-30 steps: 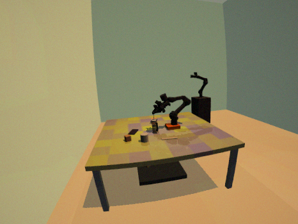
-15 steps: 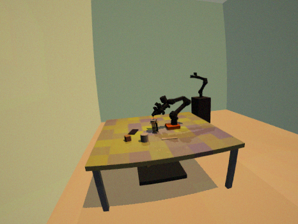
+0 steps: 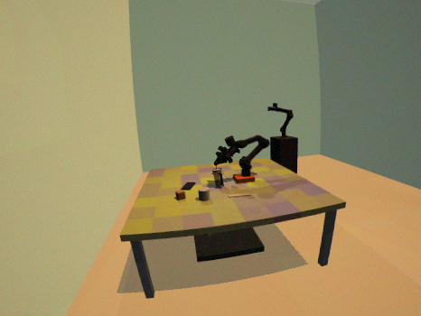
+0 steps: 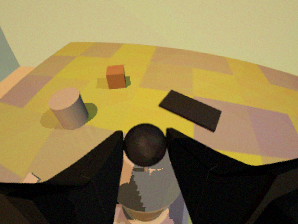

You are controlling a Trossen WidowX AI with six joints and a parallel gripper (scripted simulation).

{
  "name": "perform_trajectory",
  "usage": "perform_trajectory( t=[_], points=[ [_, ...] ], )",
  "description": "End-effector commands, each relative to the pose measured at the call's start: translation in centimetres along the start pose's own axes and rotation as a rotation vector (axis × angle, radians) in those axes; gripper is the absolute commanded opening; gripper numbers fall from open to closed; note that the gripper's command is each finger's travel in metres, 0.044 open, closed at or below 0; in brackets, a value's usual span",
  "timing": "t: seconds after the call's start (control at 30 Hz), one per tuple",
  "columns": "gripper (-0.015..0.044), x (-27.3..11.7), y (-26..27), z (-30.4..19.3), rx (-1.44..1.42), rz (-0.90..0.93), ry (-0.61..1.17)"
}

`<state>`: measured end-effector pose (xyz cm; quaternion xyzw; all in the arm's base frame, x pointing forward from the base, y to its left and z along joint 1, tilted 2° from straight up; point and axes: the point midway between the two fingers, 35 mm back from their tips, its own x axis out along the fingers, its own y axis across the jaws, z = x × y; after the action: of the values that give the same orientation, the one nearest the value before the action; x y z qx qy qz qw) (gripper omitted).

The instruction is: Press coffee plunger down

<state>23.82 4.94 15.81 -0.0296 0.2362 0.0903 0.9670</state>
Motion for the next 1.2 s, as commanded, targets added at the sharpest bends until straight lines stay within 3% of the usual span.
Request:
perform_trajectory(
  t=[0.0,1.17],
  points=[
    [0.0115,0.68,0.00,-1.31,-0.010,0.000,0.051],
    [0.0115,1.09,0.00,-0.90,-0.010,0.000,0.050]
  ],
)
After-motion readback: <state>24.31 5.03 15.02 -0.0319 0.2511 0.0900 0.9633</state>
